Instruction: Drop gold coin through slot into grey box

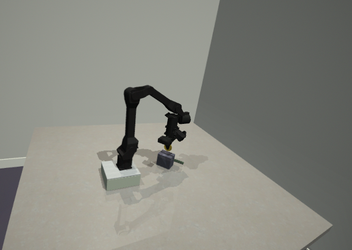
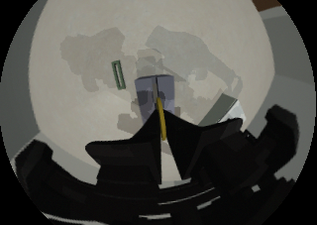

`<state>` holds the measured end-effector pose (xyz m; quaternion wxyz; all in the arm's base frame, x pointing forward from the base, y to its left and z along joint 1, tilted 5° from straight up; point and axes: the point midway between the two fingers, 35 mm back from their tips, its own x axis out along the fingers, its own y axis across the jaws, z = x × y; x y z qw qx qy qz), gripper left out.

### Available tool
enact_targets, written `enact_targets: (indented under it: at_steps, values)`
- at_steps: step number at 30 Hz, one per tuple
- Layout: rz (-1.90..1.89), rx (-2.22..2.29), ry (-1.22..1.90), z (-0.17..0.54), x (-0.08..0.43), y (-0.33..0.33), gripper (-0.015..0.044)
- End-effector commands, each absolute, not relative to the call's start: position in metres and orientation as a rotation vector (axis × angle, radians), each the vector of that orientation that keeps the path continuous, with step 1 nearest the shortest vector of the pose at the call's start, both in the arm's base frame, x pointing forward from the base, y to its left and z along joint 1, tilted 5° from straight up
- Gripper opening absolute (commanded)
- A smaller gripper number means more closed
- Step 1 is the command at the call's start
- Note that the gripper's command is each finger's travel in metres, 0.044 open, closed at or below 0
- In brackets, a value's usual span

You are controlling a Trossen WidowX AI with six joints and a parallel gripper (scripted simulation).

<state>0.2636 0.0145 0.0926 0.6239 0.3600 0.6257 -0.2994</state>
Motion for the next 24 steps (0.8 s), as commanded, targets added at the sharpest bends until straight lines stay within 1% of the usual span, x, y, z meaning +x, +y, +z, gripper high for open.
enact_targets:
  at_steps: [1, 24]
  values:
    - [-0.687, 0.826, 1.437, 0.091, 0.264, 0.015, 0.0]
    - [-0.691, 0.829, 1.436, 0.08, 0.262, 0.015, 0.0]
